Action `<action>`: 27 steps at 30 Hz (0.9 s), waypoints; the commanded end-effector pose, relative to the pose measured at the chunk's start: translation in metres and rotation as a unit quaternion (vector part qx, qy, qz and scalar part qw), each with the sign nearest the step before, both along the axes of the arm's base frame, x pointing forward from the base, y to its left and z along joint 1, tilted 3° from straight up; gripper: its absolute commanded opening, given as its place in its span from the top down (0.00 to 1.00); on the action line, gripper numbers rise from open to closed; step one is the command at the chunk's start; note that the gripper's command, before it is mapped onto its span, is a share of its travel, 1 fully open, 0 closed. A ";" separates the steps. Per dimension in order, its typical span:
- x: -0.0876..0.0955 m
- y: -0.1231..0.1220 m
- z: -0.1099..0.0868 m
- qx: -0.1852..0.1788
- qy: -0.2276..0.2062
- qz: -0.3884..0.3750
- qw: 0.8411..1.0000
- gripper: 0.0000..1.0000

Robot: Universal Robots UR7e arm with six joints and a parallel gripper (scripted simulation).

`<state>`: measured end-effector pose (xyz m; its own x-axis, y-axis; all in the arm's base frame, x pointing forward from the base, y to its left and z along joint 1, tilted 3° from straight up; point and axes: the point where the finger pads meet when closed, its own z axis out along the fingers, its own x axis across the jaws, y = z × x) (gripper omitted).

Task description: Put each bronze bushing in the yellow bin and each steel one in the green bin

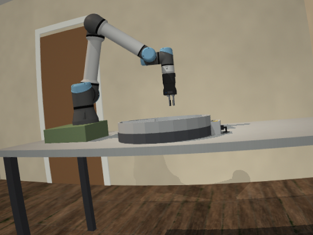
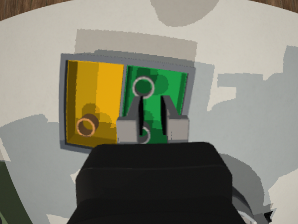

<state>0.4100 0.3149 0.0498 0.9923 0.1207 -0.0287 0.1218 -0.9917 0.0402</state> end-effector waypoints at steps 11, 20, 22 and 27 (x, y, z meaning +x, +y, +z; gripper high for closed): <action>0.000 0.000 0.001 0.000 -0.001 0.000 1.000 0.58; 0.000 0.000 0.001 0.000 -0.001 0.000 1.000 0.58; -0.001 -0.010 0.001 0.000 -0.001 0.000 1.000 0.60; -0.007 -0.042 0.001 0.000 -0.001 0.000 1.000 0.60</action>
